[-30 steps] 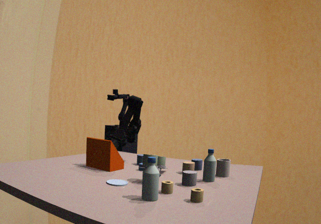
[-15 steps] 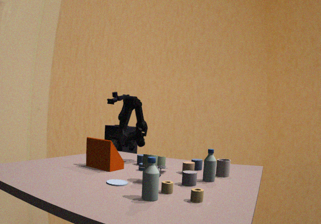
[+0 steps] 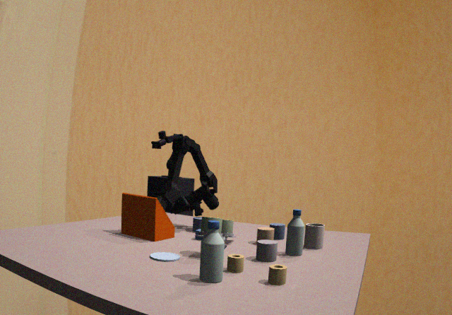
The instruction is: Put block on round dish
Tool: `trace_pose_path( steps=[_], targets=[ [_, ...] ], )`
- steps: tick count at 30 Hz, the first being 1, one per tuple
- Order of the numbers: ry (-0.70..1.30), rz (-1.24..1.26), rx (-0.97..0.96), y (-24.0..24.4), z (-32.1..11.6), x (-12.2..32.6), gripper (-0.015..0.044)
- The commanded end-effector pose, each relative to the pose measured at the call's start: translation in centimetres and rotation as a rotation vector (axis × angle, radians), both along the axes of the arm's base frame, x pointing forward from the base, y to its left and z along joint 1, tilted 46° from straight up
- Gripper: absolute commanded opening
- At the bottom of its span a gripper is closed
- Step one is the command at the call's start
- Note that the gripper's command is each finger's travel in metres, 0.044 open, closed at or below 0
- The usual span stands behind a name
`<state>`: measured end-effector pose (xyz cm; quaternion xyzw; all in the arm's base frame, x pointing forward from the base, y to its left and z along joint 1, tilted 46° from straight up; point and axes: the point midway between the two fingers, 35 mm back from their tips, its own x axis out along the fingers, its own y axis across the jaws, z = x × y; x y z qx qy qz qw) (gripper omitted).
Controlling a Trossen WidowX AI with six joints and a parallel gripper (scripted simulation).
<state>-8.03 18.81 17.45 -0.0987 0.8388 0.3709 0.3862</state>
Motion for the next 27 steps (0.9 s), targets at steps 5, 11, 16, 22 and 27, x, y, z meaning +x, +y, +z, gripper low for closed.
trace_pose_path(
  steps=[5,11,16,22,27],
  targets=[
    [-0.012,-0.132,0.047,1.4,0.2,2.2,0.044],
    [-0.015,-0.188,0.076,2.1,0.3,4.0,0.044],
    [-0.021,-0.264,0.126,2.8,0.2,7.1,0.044],
    [-0.041,-0.314,0.174,3.0,-0.3,10.4,0.044],
    [-0.047,-0.387,0.204,2.9,-0.4,13.1,0.044]
  ],
)
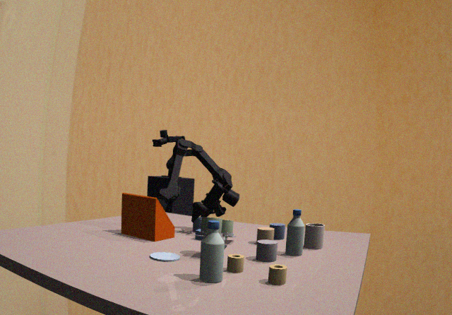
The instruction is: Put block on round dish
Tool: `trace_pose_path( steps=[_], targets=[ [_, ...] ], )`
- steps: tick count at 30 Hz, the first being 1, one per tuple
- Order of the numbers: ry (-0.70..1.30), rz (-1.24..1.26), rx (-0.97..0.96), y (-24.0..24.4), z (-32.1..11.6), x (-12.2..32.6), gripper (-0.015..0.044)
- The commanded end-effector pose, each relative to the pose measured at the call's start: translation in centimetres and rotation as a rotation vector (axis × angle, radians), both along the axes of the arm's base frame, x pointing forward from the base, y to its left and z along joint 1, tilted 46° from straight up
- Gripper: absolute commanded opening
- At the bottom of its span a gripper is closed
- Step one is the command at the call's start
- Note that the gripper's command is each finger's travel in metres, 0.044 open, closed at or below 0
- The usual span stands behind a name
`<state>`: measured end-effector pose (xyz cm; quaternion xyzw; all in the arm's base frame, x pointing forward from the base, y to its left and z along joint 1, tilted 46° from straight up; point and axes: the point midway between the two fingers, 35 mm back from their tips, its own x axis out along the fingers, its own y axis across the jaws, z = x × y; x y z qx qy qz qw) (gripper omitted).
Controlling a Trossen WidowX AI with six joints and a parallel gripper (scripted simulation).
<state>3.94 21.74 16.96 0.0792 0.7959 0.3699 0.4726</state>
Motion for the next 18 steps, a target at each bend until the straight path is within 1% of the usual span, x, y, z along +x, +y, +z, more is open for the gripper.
trace_pose_path(
  steps=[1,3,8,12,18],
  targets=[
    [-0.002,-0.04,0.022,-0.1,0.1,1.6,0.044],
    [-0.009,-0.059,0.03,-0.1,0.1,2.2,0.044],
    [-0.098,-0.083,0.068,0.3,0.1,4.0,0.044],
    [-0.114,-0.094,0.08,-0.1,-0.1,5.0,0.044],
    [-0.156,-0.139,0.118,-2.0,-1.2,8.5,0.044]
  ],
)
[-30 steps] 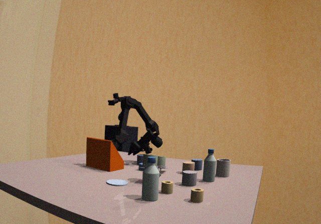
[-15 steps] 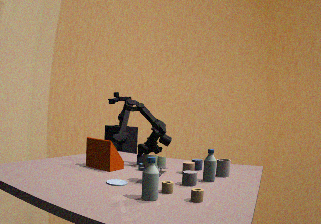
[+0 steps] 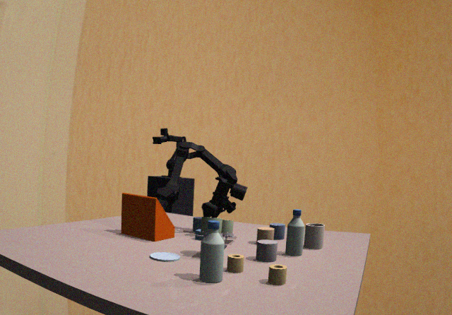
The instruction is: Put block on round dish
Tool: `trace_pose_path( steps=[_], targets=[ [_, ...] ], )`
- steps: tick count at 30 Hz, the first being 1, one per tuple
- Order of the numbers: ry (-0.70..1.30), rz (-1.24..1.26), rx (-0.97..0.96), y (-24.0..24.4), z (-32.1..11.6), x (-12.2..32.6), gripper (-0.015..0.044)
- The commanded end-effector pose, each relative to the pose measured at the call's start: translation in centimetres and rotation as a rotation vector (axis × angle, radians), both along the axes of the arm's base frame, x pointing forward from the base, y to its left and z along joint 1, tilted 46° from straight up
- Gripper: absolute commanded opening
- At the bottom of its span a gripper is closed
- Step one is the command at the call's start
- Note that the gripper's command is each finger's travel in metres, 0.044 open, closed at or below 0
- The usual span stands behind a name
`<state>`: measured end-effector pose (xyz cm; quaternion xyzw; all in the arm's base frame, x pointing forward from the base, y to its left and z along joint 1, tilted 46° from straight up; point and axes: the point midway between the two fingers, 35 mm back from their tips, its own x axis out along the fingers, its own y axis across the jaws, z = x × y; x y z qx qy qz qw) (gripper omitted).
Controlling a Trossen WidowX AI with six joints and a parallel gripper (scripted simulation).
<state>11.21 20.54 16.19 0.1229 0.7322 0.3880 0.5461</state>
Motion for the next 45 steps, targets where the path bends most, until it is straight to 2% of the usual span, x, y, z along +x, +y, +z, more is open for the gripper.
trace_pose_path(
  steps=[1,12,23,34,45],
  targets=[
    [-0.015,-0.029,0.021,-1.3,-0.7,1.9,0.044],
    [-0.099,-0.133,0.12,-7.0,-2.7,7.1,0.044],
    [-0.233,-0.263,0.227,-13.9,-4.4,10.1,0.044],
    [-0.427,-0.417,0.31,-21.1,-5.8,10.6,0.044],
    [-0.692,-0.603,0.362,-27.8,-6.5,8.9,0.044]
  ],
)
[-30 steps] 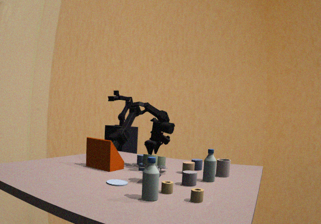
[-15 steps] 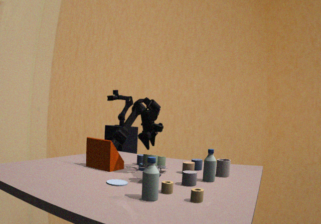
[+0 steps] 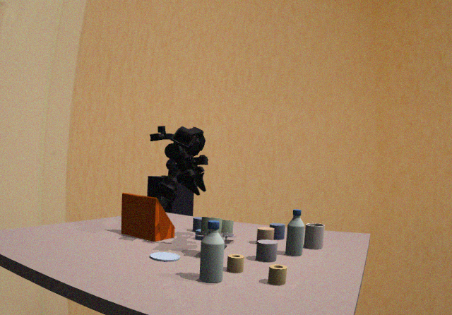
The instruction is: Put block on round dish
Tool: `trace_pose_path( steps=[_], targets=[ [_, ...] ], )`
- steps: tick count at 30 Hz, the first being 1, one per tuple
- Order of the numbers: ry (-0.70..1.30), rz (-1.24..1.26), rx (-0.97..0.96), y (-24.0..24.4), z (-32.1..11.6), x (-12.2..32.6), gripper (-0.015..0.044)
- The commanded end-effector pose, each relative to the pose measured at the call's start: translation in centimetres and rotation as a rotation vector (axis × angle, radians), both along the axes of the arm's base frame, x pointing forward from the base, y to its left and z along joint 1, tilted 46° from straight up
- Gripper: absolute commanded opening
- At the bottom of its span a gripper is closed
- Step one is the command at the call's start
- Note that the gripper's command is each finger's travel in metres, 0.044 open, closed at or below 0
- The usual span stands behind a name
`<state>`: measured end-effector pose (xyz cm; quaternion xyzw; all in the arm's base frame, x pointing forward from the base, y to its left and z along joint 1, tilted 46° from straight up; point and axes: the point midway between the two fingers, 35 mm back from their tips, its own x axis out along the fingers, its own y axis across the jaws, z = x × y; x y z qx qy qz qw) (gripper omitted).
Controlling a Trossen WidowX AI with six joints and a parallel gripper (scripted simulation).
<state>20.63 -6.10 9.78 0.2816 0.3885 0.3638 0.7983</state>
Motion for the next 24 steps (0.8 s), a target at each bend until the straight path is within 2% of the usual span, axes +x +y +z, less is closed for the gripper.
trace_pose_path(
  steps=[1,5,10,24],
  targets=[
    [-0.071,-0.073,0.008,-1.8,-0.2,-0.7,0.044],
    [-0.15,-0.153,0.0,-3.7,-0.4,-1.7,0.044],
    [-0.133,-0.154,0.009,-3.6,-0.3,-1.6,0.044],
    [0.314,-0.122,0.13,0.3,0.2,1.0,0.044]
  ],
)
